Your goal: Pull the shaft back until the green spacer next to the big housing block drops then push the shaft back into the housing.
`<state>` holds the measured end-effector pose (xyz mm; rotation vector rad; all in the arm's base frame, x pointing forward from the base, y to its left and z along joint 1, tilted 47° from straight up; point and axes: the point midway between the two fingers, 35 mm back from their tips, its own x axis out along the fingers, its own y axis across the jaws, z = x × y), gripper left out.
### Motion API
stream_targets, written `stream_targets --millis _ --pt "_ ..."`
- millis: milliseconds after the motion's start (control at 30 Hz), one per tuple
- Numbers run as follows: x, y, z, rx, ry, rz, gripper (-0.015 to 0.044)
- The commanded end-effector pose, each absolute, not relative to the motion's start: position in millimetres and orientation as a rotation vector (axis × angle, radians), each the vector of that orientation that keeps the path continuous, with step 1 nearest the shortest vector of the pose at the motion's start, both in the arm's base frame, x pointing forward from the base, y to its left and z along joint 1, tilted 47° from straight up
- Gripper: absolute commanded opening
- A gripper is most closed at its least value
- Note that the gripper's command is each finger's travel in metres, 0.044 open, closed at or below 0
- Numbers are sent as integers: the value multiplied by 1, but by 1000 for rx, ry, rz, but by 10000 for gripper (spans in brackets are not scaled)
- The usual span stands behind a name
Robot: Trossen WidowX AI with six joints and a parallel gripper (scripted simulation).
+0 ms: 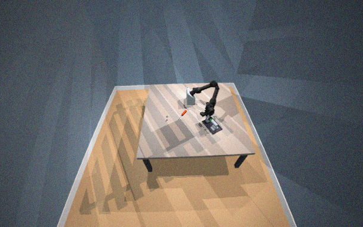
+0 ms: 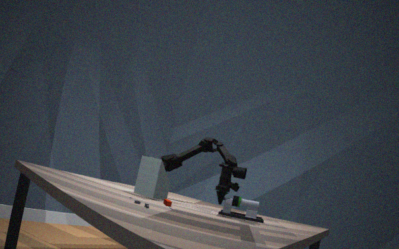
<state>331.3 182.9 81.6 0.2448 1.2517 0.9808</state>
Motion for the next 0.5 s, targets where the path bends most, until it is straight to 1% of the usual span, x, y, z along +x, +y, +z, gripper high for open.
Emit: stream_targets --millis 0,467 --pt "328 182 80 244 1255 982 0" --pt "321 179 77 244 1255 982 0"
